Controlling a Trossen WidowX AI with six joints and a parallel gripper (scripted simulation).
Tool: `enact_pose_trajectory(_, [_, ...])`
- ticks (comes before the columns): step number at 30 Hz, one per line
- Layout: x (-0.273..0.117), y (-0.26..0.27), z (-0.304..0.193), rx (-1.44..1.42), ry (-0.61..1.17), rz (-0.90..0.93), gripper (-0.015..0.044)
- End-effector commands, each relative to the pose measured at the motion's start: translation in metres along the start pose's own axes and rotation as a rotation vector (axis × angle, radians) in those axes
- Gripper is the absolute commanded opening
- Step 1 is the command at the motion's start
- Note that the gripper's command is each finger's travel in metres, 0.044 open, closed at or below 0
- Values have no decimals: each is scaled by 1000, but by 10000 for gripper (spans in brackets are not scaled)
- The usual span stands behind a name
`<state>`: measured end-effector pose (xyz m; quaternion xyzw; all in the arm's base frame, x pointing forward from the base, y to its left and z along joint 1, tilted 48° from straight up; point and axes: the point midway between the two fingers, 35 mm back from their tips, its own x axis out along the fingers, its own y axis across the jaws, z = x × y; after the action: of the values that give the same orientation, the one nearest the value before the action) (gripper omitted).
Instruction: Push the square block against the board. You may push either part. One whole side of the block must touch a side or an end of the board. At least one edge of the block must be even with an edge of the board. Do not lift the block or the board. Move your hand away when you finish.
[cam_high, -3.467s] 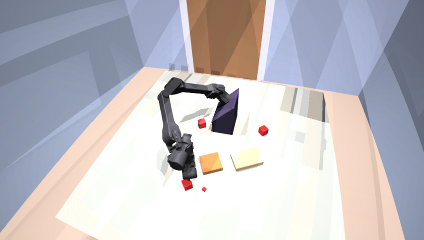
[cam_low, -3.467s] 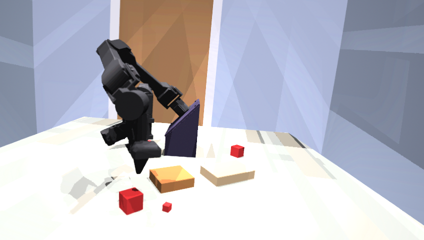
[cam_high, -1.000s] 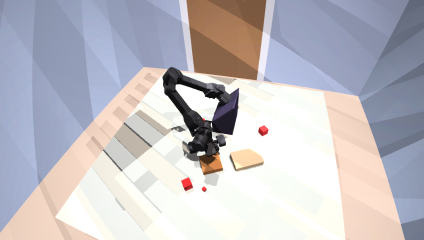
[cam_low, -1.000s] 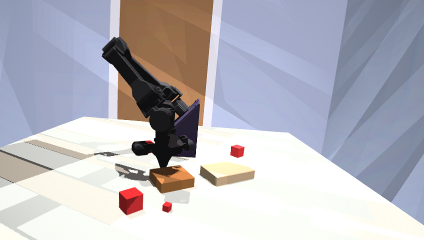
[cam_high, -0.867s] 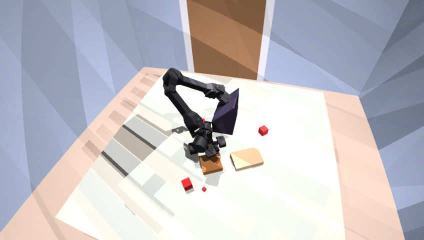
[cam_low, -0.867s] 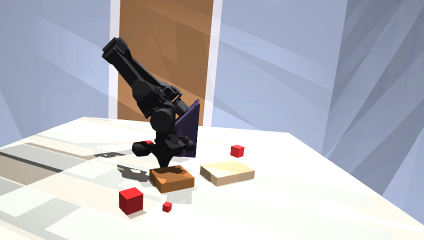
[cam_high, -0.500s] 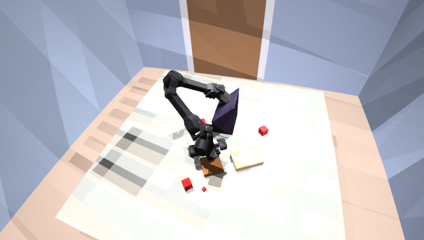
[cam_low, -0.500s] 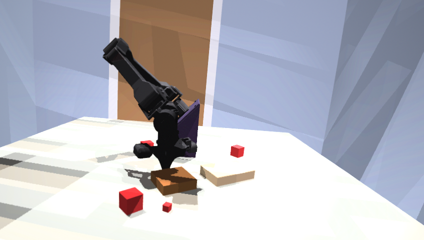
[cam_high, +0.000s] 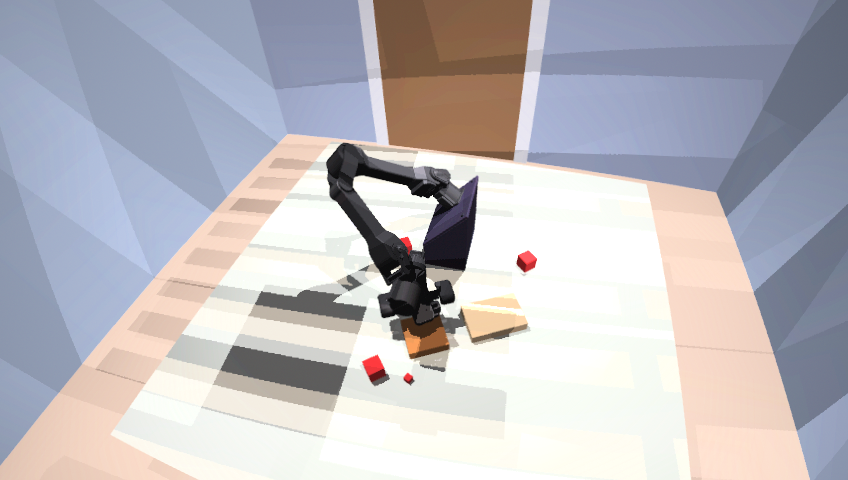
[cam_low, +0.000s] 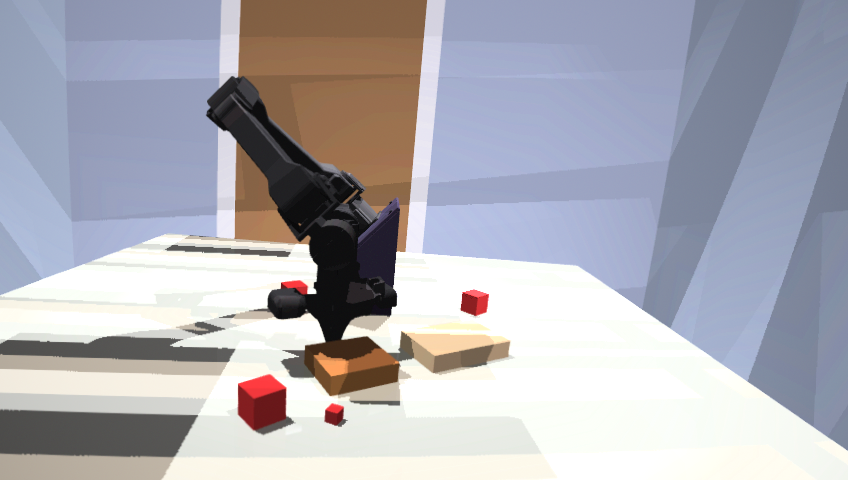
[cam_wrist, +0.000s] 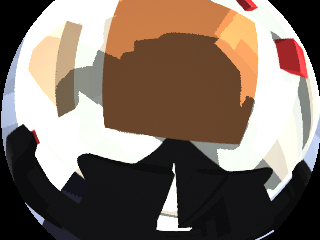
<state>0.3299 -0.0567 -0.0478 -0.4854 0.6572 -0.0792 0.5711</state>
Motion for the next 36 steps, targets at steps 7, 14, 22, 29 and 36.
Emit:
enact_pose_trajectory(7, [0,0,-16,-5,-1,3,0])
enact_pose_trajectory(14, [0,1,-27,-5,0,3,0])
enact_pose_trajectory(22, [0,1,-41,-6,1,2,0])
enact_pose_trajectory(29, [-34,1,-39,-4,0,4,0])
enact_pose_trajectory(36, [-55,0,-41,-5,0,3,0])
